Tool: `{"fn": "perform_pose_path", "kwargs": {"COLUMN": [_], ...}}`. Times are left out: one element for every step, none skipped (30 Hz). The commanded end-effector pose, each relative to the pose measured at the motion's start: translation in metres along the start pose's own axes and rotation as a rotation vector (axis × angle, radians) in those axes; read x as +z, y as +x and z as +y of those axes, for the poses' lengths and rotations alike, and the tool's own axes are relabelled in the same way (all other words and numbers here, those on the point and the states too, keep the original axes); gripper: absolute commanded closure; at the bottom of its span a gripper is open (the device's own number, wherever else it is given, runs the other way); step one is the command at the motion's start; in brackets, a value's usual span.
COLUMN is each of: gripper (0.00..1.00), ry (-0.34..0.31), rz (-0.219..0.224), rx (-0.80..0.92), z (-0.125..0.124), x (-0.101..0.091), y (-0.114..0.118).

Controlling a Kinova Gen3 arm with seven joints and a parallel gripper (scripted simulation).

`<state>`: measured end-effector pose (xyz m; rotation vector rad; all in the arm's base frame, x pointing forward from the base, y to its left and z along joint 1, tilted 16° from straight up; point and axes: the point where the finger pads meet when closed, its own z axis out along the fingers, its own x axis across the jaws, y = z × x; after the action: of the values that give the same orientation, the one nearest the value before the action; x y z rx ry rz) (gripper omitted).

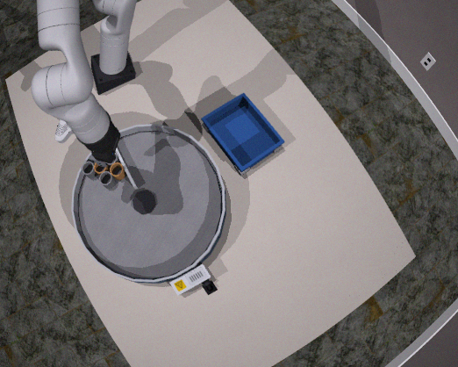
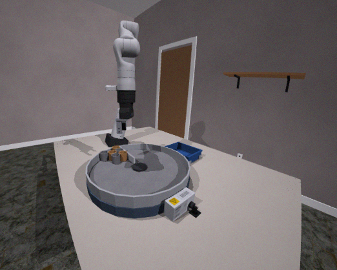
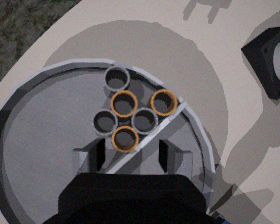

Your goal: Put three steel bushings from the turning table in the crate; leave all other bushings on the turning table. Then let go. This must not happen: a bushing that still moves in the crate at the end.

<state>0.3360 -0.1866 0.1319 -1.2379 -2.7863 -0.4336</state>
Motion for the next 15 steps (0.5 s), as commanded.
{"fn": "perform_pose_path", "kwargs": {"gripper": [0.00, 0.00, 0.00, 0.00, 0.00, 0.00, 0.00, 0.00, 0.00, 0.00, 0.00, 0.00, 0.00, 0.00, 0.00], "ry": [0.000, 0.000, 0.000, 0.000, 0.000, 0.000, 0.000, 0.000, 0.000, 0.000, 0.000, 0.000, 0.000, 0.000, 0.000], "rz": [-0.002, -0.002, -0.002, -0.002, -0.002, -0.002, -0.002, -0.002, -0.002, -0.002, -0.002, -0.002, -0.002, -0.002, -0.002], "rx": [0.000, 0.000, 0.000, 0.000, 0.000, 0.000, 0.000, 0.000, 0.000, 0.000, 0.000, 0.000, 0.000, 0.000, 0.000], "z": [0.0001, 0.0001, 0.0001, 0.0001, 0.0001, 0.0001, 0.0001, 0.0001, 0.0001, 0.0001, 0.0001, 0.0001, 0.0001, 0.0001, 0.0001], "x": [-0.0006, -0.0006, -0.0006, -0.0006, -0.0006, -0.0006, -0.0006, -0.0006, -0.0006, -0.0006, -0.0006, -0.0006, -0.0006, -0.0006, -0.0006], "y": [-0.0004, -0.0004, -0.0004, -0.0004, -0.0004, -0.0004, -0.0004, -0.0004, -0.0004, -0.0004, -0.0004, -0.0004, -0.0004, -0.0004, -0.0004]}}
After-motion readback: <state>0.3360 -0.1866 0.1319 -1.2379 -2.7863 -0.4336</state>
